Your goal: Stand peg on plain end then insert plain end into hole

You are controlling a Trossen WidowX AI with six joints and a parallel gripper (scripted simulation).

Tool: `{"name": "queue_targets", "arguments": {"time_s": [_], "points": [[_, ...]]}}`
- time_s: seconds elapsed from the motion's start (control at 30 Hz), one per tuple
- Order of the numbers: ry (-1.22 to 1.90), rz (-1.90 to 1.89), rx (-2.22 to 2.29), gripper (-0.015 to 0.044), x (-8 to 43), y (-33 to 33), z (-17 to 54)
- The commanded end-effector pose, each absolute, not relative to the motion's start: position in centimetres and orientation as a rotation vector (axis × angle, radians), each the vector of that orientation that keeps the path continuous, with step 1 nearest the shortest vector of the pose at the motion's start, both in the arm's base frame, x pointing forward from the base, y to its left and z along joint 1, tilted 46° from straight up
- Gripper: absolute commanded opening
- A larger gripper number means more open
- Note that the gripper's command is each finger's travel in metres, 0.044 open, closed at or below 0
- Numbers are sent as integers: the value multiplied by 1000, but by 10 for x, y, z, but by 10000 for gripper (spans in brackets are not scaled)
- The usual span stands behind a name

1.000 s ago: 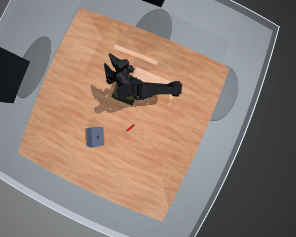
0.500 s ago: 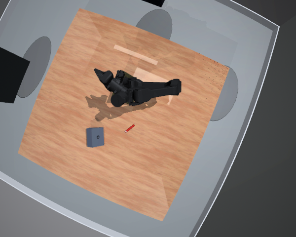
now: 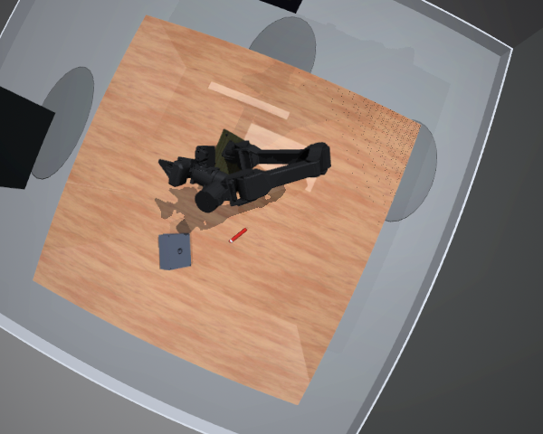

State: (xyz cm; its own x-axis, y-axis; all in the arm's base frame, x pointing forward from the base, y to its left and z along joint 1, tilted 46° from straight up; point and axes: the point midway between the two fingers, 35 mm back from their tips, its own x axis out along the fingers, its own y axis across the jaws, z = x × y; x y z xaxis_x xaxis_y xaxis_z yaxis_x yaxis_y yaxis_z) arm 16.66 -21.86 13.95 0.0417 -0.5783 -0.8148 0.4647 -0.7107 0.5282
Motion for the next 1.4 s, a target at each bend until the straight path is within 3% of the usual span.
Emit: {"name": "queue_targets", "arguments": {"time_s": [0.0,1.37], "points": [[60,-1706,1557,440,184,-207,131],[1313,-712,1176,440,286,-36,88]]}}
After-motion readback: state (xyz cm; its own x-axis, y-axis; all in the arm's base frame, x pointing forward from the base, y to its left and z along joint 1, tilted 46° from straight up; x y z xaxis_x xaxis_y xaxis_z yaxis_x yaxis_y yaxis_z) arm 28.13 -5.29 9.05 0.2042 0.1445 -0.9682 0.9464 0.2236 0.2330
